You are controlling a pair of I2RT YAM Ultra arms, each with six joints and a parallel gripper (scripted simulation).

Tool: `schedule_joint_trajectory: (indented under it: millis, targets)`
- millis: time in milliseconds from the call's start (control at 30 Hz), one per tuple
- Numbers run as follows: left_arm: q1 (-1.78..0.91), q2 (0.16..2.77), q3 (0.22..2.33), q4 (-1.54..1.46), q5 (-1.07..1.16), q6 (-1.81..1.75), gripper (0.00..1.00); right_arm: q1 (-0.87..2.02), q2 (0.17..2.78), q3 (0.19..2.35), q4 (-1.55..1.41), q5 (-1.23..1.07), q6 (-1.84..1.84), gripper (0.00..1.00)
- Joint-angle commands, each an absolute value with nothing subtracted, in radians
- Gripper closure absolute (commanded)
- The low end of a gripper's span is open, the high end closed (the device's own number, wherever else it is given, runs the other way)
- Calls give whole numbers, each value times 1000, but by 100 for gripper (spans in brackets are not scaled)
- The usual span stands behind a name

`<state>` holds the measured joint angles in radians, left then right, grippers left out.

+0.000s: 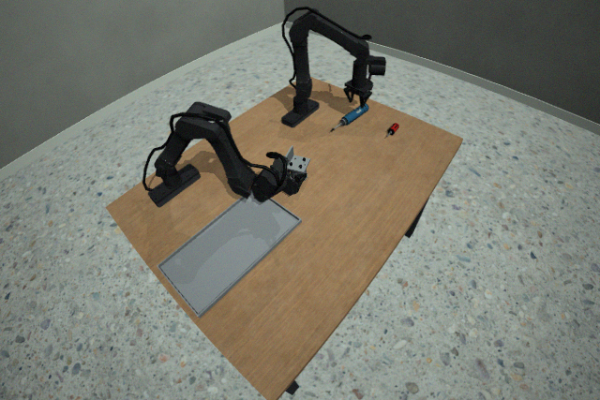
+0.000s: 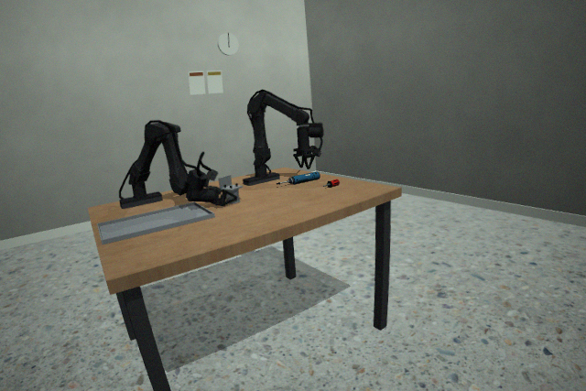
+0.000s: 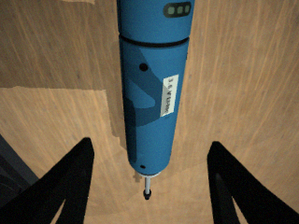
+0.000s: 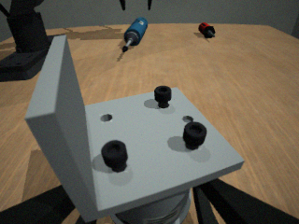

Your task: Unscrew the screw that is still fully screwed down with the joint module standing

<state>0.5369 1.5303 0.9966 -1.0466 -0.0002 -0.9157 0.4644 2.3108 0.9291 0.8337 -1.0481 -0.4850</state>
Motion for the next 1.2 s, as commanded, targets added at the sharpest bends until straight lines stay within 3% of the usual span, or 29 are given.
schedule_joint_trajectory:
  millis: [0, 467, 500, 1033, 1067, 1167]
  targets:
    - [536, 1493, 1022, -1064, 1, -909, 35, 456, 2278, 927, 837, -1060, -478, 32]
    - [536, 1493, 1022, -1064, 1, -909, 35, 456, 2278, 927, 837, -1060, -478, 32]
    - [536, 1493, 1022, -1064, 1, -909, 35, 456, 2278, 927, 837, -1060, -478, 23]
    - [536, 1493, 1022, -1064, 1, -909, 35, 456, 2278, 927, 837, -1060, -478, 23]
    - [536, 1493, 1022, -1064, 1, -909, 35, 456, 2278, 927, 837, -1060, -478, 14]
    - [536, 1493, 1022, -1064, 1, -909, 35, 456, 2278, 927, 837, -1060, -478, 14]
